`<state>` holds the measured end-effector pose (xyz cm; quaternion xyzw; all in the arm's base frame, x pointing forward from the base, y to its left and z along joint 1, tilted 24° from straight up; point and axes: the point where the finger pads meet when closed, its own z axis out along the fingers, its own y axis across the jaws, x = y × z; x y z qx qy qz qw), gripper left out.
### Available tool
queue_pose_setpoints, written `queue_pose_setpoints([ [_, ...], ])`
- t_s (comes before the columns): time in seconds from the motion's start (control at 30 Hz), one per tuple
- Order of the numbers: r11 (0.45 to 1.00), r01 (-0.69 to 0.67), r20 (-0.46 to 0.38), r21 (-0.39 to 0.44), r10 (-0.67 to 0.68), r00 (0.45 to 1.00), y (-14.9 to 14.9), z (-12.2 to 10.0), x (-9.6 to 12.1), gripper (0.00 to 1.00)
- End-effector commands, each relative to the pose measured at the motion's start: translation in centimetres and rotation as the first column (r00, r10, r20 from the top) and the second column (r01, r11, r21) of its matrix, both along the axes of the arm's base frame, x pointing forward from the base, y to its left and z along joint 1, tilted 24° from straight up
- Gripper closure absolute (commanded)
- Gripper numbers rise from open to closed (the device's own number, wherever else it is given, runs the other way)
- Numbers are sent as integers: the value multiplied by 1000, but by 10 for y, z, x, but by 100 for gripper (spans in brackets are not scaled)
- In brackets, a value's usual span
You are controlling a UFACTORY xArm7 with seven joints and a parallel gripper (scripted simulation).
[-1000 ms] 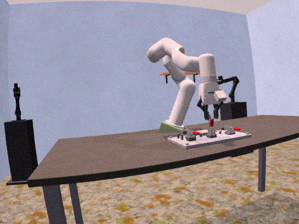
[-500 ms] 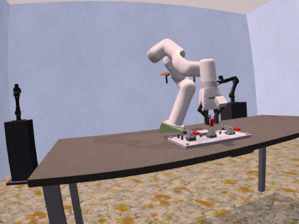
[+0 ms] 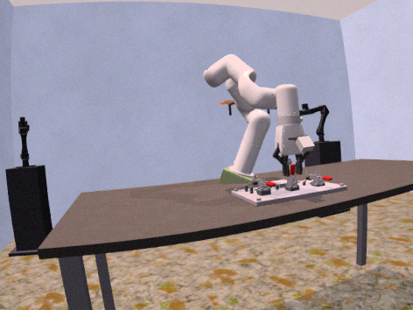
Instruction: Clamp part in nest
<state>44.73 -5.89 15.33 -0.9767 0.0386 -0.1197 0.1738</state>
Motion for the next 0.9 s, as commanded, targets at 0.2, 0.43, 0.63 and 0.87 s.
queue_pose_setpoints([
  [0.2, 1000, 1, 3, -1, -1, 1000, -1, 1, 1, 100],
  [0.43, 1000, 1, 3, -1, -1, 1000, -1, 1, 1, 100],
  [0.63, 1000, 1, 3, -1, -1, 1000, -1, 1, 1, 100],
  [0.87, 1000, 1, 3, -1, -1, 1000, -1, 1, 1, 100],
])
